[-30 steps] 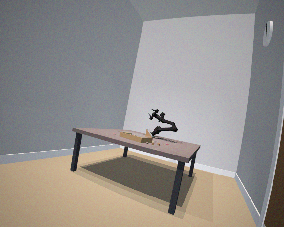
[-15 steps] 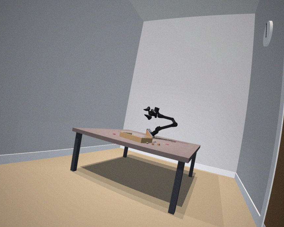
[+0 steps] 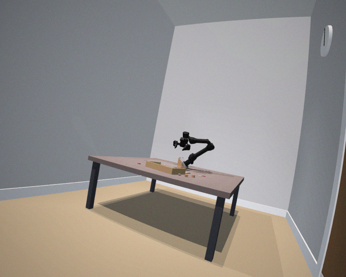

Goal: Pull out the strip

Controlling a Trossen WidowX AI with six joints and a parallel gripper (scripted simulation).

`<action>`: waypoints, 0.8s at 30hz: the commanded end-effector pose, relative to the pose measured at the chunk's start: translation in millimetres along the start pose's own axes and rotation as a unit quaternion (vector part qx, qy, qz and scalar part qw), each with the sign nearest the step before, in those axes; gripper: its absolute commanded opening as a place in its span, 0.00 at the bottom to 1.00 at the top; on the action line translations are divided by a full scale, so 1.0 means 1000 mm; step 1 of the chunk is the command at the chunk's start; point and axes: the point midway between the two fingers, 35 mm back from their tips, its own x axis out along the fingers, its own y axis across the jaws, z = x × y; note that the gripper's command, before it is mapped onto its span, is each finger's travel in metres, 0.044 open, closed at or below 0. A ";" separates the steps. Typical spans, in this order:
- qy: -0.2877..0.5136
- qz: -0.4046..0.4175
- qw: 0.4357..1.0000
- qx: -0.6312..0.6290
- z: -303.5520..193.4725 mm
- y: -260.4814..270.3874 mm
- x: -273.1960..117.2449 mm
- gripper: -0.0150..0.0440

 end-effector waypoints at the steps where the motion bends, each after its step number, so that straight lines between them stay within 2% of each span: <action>1: 0.019 0.031 0.998 0.041 -0.001 0.011 0.012 0.93; 17: 0.019 0.031 0.998 0.041 -0.001 0.011 0.012 0.93; 20: 0.053 0.022 0.997 0.061 -0.002 0.004 0.022 0.80; 24: 0.152 -0.002 0.983 0.108 -0.013 -0.014 0.050 0.62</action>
